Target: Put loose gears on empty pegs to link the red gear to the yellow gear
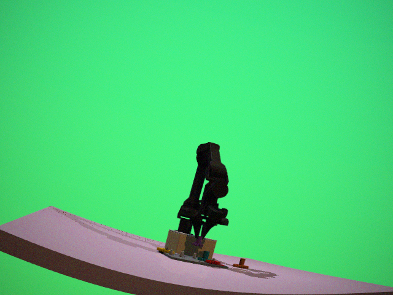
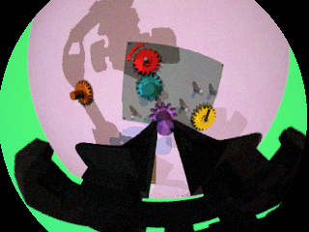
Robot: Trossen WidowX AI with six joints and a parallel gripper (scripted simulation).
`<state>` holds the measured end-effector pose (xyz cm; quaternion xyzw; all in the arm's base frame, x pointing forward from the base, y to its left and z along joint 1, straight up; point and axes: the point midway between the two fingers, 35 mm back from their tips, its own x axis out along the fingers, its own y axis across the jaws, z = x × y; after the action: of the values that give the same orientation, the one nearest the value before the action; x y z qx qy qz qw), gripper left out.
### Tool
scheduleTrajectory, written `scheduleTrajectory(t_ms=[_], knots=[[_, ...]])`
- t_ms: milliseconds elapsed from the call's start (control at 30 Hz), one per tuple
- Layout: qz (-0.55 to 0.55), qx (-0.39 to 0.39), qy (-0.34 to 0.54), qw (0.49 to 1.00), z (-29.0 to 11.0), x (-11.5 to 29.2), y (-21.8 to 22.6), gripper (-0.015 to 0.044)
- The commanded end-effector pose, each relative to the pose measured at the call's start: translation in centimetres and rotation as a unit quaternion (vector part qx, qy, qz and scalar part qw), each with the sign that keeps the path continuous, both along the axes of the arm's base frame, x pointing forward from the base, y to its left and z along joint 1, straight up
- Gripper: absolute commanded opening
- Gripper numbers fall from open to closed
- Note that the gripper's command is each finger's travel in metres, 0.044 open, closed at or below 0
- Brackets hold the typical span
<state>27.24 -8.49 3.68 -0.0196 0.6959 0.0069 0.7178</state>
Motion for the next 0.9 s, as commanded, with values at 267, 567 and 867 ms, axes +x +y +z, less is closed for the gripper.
scheduleTrajectory(t_ms=[267, 567, 867], knots=[[0.146, -0.002, 0.002, 0.989, 0.03, -0.03, 0.06, 0.0000], [0.204, -0.004, 0.003, 0.979, 0.03, -0.03, 0.05, 0.0000], [0.242, -0.005, 0.004, 0.970, -0.25, 0.00, 0.06, 0.0000]])
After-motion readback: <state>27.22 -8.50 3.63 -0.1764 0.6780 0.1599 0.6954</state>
